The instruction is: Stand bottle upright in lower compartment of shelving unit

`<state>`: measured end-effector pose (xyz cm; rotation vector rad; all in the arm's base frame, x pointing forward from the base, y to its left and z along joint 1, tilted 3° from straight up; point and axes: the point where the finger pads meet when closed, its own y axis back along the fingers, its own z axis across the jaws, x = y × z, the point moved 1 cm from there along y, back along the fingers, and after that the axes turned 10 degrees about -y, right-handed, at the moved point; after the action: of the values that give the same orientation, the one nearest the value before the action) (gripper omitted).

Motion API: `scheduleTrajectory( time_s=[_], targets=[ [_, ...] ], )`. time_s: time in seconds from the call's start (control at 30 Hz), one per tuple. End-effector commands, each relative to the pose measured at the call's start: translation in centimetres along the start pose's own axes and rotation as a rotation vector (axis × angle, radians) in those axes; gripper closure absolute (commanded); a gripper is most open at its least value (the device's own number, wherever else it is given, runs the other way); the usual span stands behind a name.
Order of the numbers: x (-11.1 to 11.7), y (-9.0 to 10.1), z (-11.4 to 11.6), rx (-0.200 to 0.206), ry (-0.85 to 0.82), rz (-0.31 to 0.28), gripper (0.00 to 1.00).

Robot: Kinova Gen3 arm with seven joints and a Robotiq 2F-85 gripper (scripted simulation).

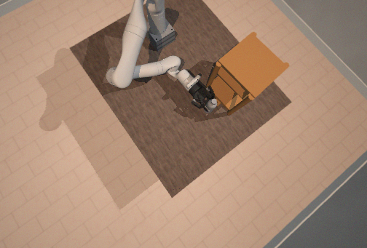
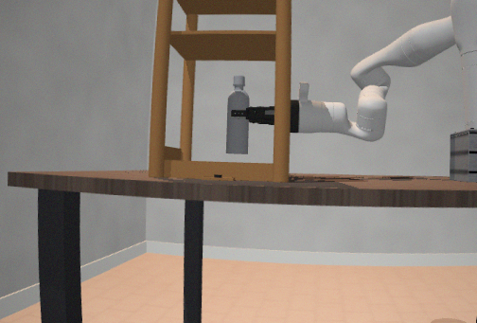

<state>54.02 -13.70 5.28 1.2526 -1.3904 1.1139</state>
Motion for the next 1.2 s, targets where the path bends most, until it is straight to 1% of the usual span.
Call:
scheduleTrajectory(
  time_s=[0.0, 0.1, 0.17, 0.47, 0.53, 0.6, 0.7, 0.93, 1.03, 1.1, 1.17],
  targets=[
    [0.10, -0.03, -0.01, 0.001, 0.001, 0.002, 1.00],
    [0.18, -0.07, -0.04, 0.012, -0.001, 0.003, 1.00],
    [0.27, -0.13, -0.07, 0.028, -0.002, 0.004, 1.00],
    [0.33, -0.16, -0.03, 0.139, -0.002, -0.013, 1.00],
    [0.33, -0.16, -0.03, 0.139, -0.002, -0.013, 1.00],
    [0.24, -0.11, 0.03, 0.156, -0.001, -0.021, 1.00],
    [0.14, -0.05, 0.09, 0.170, 0.001, -0.027, 1.00],
    [0.14, -0.05, 0.10, 0.175, 0.000, -0.028, 1.00],
    [0.23, -0.08, 0.06, 0.186, -0.001, -0.026, 1.00],
    [0.23, -0.08, 0.06, 0.186, -0.001, -0.026, 1.00],
    [0.31, -0.12, 0.03, 0.198, -0.003, -0.025, 1.00]
  ],
)
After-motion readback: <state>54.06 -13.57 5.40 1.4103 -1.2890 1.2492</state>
